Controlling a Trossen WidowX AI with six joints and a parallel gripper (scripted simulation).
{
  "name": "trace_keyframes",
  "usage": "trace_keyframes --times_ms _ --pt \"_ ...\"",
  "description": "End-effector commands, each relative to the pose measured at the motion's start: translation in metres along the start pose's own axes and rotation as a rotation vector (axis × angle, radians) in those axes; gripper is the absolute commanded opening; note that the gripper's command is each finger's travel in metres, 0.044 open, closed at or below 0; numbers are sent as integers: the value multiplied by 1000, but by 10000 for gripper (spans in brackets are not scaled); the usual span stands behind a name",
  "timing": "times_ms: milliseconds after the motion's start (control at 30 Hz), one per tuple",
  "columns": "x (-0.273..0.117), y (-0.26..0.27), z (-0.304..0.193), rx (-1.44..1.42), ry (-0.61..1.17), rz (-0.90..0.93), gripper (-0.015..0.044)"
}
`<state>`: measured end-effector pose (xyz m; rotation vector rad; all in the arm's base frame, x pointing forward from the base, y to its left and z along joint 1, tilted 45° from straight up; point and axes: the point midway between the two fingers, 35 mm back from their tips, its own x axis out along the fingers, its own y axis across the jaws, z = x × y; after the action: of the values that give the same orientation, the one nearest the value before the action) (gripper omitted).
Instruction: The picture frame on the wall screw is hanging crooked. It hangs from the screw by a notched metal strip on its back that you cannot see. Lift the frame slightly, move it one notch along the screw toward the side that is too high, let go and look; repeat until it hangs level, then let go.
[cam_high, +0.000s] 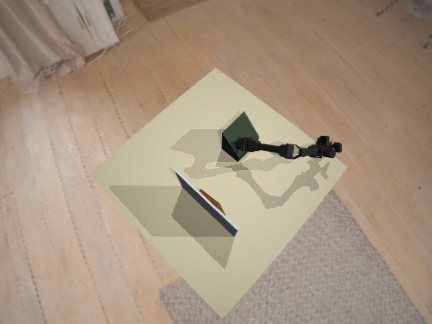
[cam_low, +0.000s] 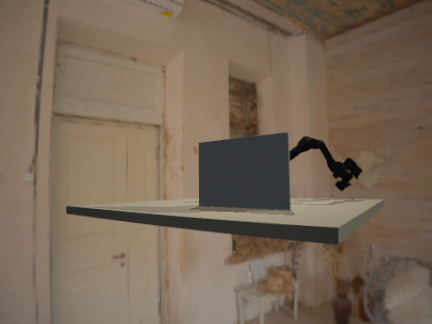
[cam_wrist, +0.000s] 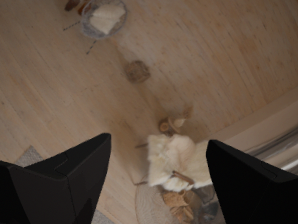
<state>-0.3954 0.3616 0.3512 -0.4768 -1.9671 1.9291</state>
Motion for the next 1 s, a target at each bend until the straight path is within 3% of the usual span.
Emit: trace_keyframes --times_ms 0,233,433,700,967 --pt "-34 3 -56 219 138 3 260" --pt "-103 10 -131 609 363 -43 260" --pt "-186 12 -192 958 569 -217 260" --pt "-314 16 -242 1385 777 -613 260" --pt "-433 24 -251 1697 838 -1125 260"
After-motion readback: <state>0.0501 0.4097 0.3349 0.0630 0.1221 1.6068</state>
